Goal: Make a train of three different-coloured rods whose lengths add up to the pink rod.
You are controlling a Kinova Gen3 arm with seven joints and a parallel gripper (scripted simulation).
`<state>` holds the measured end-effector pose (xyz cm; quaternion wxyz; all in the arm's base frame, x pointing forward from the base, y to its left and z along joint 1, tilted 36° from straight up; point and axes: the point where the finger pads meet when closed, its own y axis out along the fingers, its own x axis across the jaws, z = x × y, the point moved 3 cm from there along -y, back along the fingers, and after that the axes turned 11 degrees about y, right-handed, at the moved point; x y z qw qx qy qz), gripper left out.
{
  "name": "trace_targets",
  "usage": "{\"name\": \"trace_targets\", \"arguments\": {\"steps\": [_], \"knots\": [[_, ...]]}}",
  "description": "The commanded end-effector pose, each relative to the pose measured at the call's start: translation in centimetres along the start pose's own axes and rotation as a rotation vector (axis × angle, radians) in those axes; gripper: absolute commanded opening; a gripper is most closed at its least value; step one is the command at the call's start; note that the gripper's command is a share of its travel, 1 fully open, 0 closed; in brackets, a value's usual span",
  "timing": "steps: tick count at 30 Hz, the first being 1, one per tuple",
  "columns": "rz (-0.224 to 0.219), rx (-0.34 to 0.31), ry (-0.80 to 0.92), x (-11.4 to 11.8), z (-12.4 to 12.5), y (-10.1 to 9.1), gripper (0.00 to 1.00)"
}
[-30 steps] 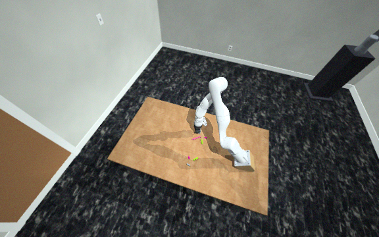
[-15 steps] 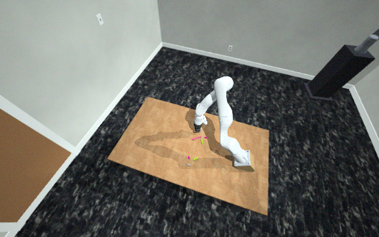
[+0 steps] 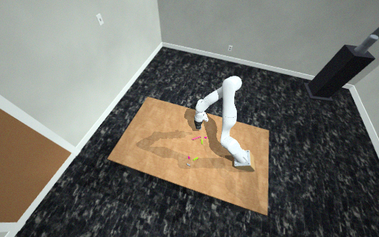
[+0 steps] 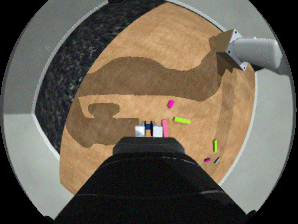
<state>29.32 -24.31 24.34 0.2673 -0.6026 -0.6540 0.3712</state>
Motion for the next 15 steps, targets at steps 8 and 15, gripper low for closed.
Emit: {"name": "trace_targets", "arguments": {"steps": [8, 15], "knots": [[0.011, -0.004, 0.017, -0.5, 0.4, -1.9, 0.24], [0.011, -0.004, 0.017, -0.5, 0.4, -2.0, 0.24]]}}
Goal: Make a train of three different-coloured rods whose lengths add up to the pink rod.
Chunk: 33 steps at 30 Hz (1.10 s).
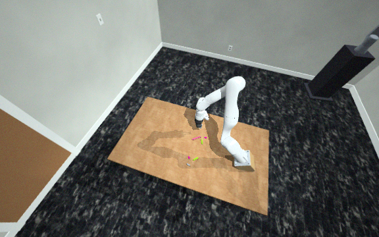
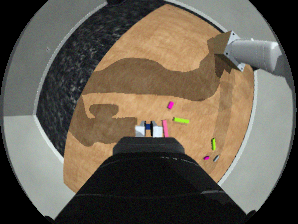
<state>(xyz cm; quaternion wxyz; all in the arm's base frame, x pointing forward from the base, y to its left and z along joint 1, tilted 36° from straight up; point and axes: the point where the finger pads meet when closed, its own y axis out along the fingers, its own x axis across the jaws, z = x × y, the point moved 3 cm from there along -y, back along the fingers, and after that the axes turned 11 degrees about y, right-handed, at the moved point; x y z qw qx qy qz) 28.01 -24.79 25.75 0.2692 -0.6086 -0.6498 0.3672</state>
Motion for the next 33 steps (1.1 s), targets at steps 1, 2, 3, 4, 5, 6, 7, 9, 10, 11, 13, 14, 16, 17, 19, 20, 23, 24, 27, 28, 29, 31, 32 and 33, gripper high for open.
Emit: {"name": "trace_targets", "arguments": {"steps": [1, 2, 3, 4, 5, 6, 7, 9, 10, 11, 13, 14, 16, 17, 19, 20, 23, 24, 27, 28, 29, 31, 32, 33], "knots": [[0.002, -0.001, 0.003, -0.1, 0.1, -0.1, 0.24], [0.002, -0.001, 0.003, -0.1, 0.1, -0.1, 0.24], [0.002, -0.001, 0.003, -0.1, 0.1, -0.1, 0.24], [0.002, -0.001, 0.003, -0.1, 0.1, -0.1, 0.24], [0.002, -0.001, 0.003, -0.1, 0.1, -0.1, 0.24], [0.002, -0.001, 0.003, -0.1, 0.1, -0.1, 0.24], [0.002, -0.001, 0.003, -0.1, 0.0, -0.1, 0.24], [0.002, -0.001, 0.003, -0.1, 0.0, -0.1, 0.24], [0.003, -0.002, 0.002, 0.0, -0.1, -0.1, 0.24], [0.004, -0.003, 0.002, 0.1, -0.2, -0.2, 0.24], [0.006, -0.007, 0.000, 0.4, -0.5, -0.3, 0.24], [0.008, -0.009, -0.001, 0.6, -0.8, -0.4, 0.24], [0.010, -0.012, -0.002, 0.9, -1.1, -0.5, 0.24], [0.010, -0.012, -0.002, 0.9, -1.1, -0.5, 0.24], [0.015, -0.019, -0.006, 1.6, -1.8, -0.7, 0.24], [0.018, -0.023, -0.008, 2.1, -2.2, -0.9, 0.24], [0.025, -0.034, -0.016, 3.8, -3.5, -1.3, 0.24], [0.028, -0.038, -0.020, 4.5, -4.0, -1.4, 0.24], [0.033, -0.046, -0.031, 6.9, -5.2, -1.7, 0.24], [0.033, -0.048, -0.035, 7.8, -5.6, -1.7, 0.24], [0.034, -0.049, -0.039, 8.7, -5.9, -1.7, 0.24], [0.033, -0.049, -0.047, 10.5, -6.4, -1.7, 0.24], [0.032, -0.048, -0.050, 11.4, -6.6, -1.6, 0.24], [0.032, -0.048, -0.050, 11.4, -6.6, -1.6, 0.24]]}}
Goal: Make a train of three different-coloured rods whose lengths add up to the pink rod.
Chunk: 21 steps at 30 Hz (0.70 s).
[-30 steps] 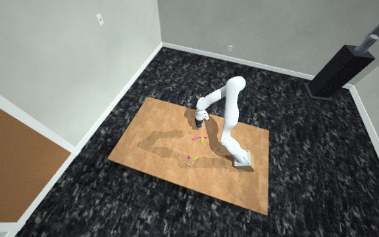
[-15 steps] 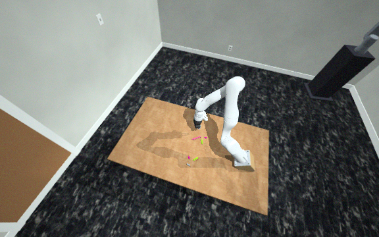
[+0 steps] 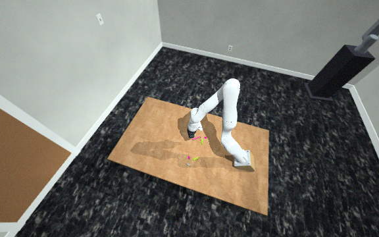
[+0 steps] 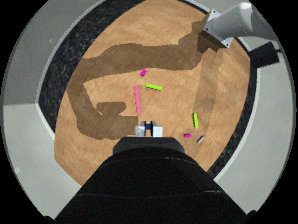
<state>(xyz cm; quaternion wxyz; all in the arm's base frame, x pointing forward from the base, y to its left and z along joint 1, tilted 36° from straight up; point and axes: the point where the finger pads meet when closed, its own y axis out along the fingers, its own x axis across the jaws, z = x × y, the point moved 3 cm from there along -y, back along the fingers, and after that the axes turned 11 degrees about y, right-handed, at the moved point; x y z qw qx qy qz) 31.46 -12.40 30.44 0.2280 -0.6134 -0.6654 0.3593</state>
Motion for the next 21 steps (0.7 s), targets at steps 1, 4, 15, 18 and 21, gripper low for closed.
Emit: {"name": "trace_targets", "arguments": {"steps": [1, 4, 15, 18, 21], "knots": [[0.018, 0.027, -0.003, 0.1, 0.7, 0.2, 0.24], [0.012, 0.034, -0.013, 2.7, 0.3, 0.5, 0.24], [-0.012, 0.069, -0.030, 8.7, 0.9, 1.5, 0.24], [-0.013, 0.071, -0.031, 8.9, 0.9, 1.5, 0.24], [-0.014, 0.073, -0.031, 9.1, 1.0, 1.6, 0.24]]}}
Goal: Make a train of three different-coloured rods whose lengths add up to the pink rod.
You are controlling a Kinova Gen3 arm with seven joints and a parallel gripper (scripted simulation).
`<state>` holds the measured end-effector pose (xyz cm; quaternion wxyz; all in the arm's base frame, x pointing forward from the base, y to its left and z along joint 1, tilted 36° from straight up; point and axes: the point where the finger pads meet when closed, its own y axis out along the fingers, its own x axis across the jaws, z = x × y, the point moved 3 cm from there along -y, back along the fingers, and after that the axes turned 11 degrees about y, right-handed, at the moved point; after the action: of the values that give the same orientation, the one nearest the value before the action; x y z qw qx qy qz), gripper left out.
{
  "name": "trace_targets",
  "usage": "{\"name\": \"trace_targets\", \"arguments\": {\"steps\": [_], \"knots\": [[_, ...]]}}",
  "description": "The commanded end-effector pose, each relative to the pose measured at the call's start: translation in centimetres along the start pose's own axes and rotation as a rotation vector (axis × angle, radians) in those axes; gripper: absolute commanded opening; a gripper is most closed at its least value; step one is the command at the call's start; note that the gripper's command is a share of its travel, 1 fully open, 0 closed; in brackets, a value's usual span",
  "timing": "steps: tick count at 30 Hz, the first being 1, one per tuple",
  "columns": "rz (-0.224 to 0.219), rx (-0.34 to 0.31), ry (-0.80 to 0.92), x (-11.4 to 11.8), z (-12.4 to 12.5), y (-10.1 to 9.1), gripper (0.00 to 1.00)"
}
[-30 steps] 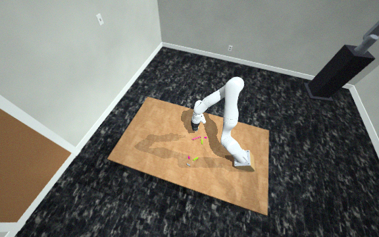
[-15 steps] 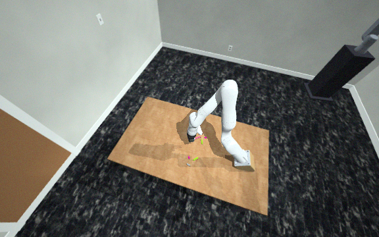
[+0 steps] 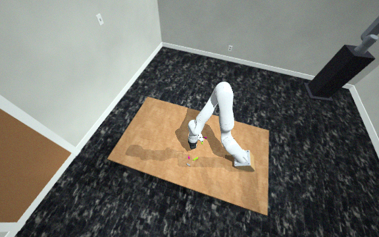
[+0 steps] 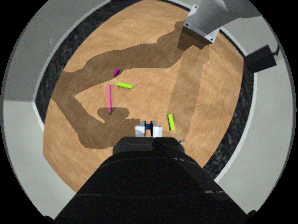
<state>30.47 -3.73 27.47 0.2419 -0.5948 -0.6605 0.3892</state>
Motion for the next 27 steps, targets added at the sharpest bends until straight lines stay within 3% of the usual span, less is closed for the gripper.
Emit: {"name": "trace_targets", "arguments": {"steps": [1, 18, 27], "knots": [[0.001, 0.004, -0.002, 0.1, 0.1, 0.1, 0.24], [0.001, 0.004, -0.002, 0.1, 0.1, 0.2, 0.24], [0.001, 0.004, -0.002, 0.1, 0.1, 1.5, 0.24]]}}
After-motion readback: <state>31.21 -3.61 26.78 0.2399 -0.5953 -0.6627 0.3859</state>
